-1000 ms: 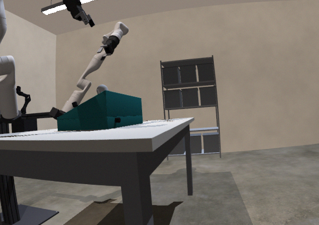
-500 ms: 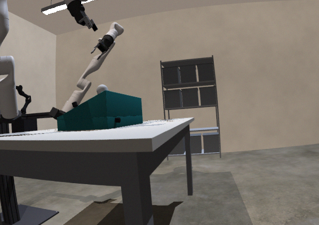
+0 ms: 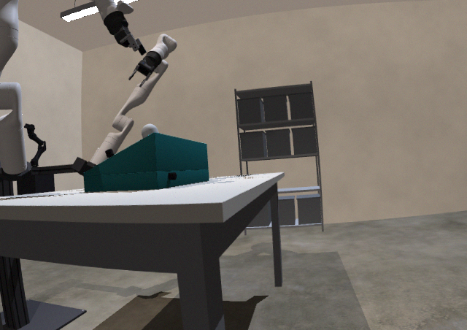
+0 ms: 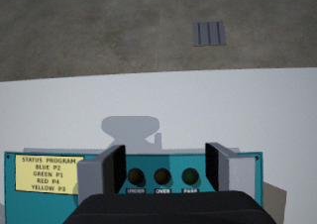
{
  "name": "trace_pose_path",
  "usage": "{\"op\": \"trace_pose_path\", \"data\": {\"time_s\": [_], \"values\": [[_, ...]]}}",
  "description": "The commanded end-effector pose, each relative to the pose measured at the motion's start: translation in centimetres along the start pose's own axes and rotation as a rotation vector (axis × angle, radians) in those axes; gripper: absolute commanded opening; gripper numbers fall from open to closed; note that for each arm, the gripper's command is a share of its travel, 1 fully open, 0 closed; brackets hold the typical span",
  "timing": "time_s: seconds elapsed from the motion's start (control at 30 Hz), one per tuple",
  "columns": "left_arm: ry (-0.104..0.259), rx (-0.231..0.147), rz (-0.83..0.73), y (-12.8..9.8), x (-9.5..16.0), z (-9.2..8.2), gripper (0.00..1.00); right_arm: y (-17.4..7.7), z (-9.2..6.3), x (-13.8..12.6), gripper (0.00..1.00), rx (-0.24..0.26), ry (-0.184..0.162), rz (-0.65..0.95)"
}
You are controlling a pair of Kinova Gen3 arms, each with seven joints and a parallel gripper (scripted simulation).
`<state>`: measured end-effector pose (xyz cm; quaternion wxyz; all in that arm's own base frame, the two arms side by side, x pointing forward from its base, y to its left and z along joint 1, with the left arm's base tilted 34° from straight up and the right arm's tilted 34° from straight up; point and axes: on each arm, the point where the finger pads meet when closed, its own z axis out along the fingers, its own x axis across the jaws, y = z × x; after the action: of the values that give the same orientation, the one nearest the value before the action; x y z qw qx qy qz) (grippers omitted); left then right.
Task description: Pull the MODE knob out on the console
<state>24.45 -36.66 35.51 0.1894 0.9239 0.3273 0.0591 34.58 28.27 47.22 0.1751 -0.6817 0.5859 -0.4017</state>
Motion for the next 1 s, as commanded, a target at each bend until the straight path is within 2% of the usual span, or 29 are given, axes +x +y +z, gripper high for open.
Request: {"op": "trace_pose_path", "data": {"time_s": [0.0, 0.47, 0.53, 0.57, 0.97], "values": [[-0.004, -0.003, 0.034, -0.2, -0.2, -0.2, 1.00, 0.7, 0.4, -1.8, 1.00, 0.003, 0.011, -0.009], [-0.006, -0.005, 0.106, -0.8, -0.6, -0.4, 1.00, 3.6, 2.1, -6.7, 1.00, 0.001, 0.033, -0.041], [-0.006, -0.005, 0.106, -0.8, -0.6, -0.4, 1.00, 3.6, 2.1, -6.7, 1.00, 0.001, 0.033, -0.041], [-0.006, -0.005, 0.107, -0.8, -0.6, -0.4, 1.00, 4.3, 2.6, -7.6, 1.00, -0.001, 0.037, -0.048], [-0.004, -0.005, 0.103, -0.8, -0.4, -0.4, 1.00, 7.0, 4.4, -10.9, 1.00, -0.013, 0.053, -0.072]]}}
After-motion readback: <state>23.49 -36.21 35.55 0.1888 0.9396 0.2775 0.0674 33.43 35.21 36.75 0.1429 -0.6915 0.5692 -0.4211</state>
